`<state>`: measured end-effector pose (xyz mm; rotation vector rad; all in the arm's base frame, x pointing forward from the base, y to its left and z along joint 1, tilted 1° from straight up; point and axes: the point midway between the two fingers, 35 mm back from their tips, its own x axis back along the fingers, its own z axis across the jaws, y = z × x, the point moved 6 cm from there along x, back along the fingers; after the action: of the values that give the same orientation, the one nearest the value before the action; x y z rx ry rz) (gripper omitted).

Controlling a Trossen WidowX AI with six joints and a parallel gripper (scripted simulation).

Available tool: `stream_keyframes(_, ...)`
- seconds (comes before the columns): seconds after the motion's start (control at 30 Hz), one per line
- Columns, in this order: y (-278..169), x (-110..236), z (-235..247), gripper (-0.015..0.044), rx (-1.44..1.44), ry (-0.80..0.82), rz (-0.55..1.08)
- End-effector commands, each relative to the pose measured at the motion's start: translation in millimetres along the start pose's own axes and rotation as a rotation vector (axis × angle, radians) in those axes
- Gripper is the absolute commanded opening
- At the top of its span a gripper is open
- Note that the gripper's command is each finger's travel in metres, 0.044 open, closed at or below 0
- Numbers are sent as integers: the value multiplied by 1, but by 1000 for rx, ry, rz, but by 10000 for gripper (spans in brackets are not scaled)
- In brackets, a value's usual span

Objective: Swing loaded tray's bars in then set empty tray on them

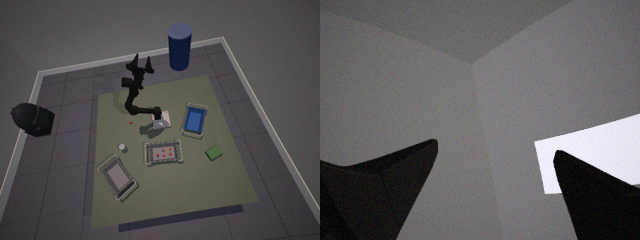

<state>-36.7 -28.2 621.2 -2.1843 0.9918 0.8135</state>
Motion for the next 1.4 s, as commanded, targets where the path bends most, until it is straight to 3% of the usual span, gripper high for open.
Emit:
stream_keyframes(0.0, 0, 0, 0, 374, 0, 0, 0)
stream_keyframes(0.23, -1, 0, 1, 190, -2, 0, 6)
stream_keyframes(0.37, -17, -11, 24, 87, -32, 52, 130)
stream_keyframes(0.6, -74, -30, 92, 87, -97, 269, 411)
stream_keyframes(0.87, -149, -10, 145, 87, -173, 399, 770)
stream_keyframes(1.1, -218, 40, 178, 87, -244, 486, 1122)
stream_keyframes(1.37, -283, 130, 189, 87, -332, 493, 1566)
